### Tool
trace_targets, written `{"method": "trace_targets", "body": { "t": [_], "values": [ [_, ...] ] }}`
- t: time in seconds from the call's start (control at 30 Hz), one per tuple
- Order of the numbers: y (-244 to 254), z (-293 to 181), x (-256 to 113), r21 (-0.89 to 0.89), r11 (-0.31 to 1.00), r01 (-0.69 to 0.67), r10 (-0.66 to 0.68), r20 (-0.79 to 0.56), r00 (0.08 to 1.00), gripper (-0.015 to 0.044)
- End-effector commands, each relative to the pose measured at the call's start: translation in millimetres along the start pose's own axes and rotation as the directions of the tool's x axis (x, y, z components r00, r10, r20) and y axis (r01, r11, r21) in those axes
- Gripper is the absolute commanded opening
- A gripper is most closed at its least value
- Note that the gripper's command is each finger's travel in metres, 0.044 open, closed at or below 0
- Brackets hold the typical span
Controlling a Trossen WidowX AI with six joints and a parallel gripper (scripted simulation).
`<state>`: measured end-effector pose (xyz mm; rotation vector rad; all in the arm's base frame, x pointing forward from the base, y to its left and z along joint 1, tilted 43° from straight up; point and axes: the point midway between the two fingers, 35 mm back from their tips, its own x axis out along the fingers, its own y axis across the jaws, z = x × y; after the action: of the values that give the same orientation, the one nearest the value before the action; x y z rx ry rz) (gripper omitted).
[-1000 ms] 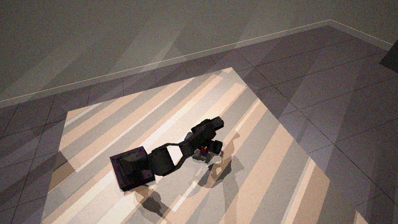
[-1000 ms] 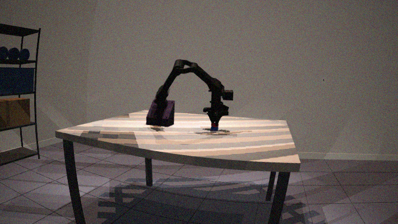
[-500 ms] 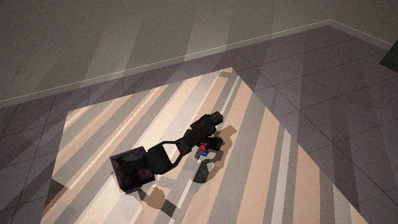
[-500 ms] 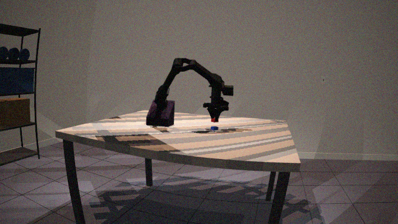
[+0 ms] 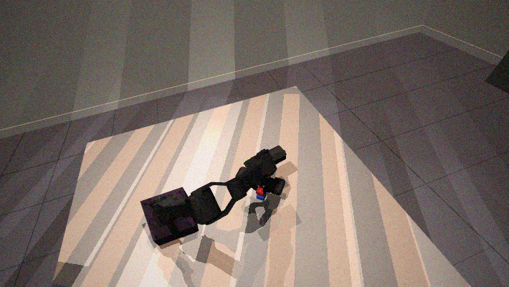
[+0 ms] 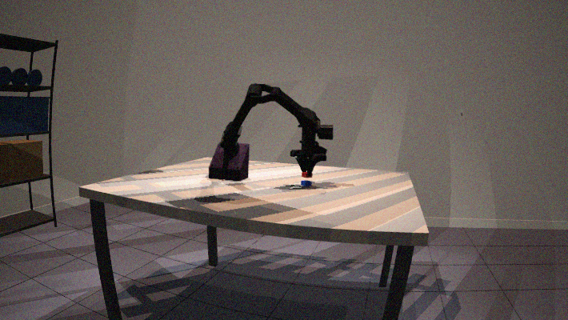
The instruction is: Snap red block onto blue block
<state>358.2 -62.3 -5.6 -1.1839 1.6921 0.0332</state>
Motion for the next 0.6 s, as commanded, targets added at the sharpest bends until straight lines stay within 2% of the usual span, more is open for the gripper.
{"method": "trace_targets", "body": {
  "t": [0.0, 0.57],
  "values": [
    [0.7, -1.4, 6.4, -0.004, 1.0, 0.0, 0.0, -0.005, 1.0, 0.0],
    [0.4, -1.6, 15.6, -0.004, 1.0, 0.0, 0.0, -0.005, 1.0, 0.0]
  ]
}}
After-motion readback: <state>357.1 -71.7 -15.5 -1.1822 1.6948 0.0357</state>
